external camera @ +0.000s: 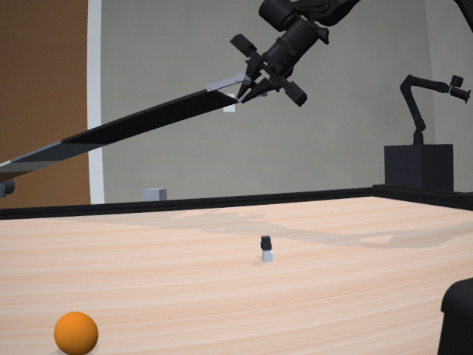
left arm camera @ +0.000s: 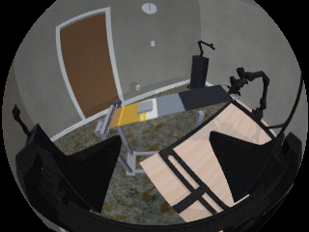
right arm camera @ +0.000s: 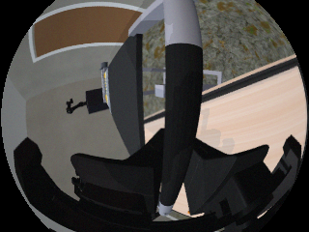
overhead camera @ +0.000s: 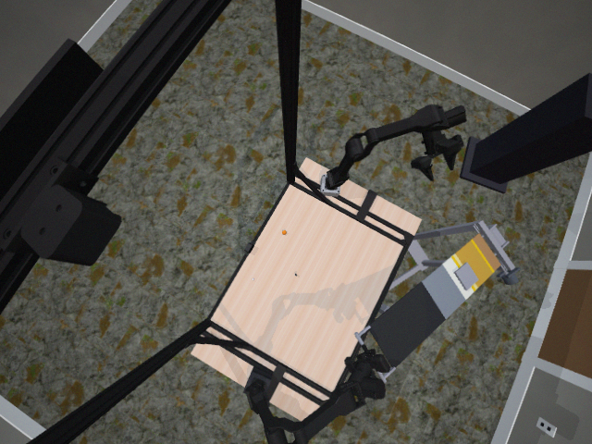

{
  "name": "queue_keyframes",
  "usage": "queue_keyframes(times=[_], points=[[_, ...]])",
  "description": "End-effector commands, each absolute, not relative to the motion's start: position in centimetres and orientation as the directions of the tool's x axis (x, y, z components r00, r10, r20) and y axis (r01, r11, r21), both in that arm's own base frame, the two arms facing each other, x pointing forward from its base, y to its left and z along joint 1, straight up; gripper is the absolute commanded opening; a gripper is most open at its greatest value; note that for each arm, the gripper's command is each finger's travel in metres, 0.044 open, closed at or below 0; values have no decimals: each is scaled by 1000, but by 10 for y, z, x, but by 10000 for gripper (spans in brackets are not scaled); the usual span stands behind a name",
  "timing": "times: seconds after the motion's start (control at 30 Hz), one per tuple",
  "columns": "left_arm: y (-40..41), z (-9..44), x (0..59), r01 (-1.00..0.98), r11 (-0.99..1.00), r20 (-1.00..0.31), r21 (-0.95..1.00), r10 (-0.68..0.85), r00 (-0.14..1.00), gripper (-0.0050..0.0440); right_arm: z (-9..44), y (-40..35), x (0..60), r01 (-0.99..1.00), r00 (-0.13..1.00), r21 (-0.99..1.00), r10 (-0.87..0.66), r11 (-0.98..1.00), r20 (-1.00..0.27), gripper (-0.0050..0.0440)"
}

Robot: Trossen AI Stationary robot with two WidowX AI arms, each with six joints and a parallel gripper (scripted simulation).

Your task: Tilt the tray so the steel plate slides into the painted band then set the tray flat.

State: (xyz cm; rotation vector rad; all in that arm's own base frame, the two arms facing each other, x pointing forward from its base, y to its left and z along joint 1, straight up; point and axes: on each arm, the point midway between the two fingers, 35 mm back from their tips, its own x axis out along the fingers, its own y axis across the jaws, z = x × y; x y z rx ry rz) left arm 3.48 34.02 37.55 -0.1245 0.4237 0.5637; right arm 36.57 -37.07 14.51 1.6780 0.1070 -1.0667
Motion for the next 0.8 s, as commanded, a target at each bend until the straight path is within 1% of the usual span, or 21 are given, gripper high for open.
queue_keyframes(times=[0.0,0.4,0.77], points=[[340,376,35,-542,840,-422,0,491,762,440,175,-373,366,520,618,765,-452,-380,-644,0],[340,376,35,-542,840,-422,0,491,762,440,160,-371,363,518,619,767,-452,-379,-642,0],[340,376,35,-542,840,-422,0,491,762,440,148,-369,360,540,600,743,-439,-395,-669,0]])
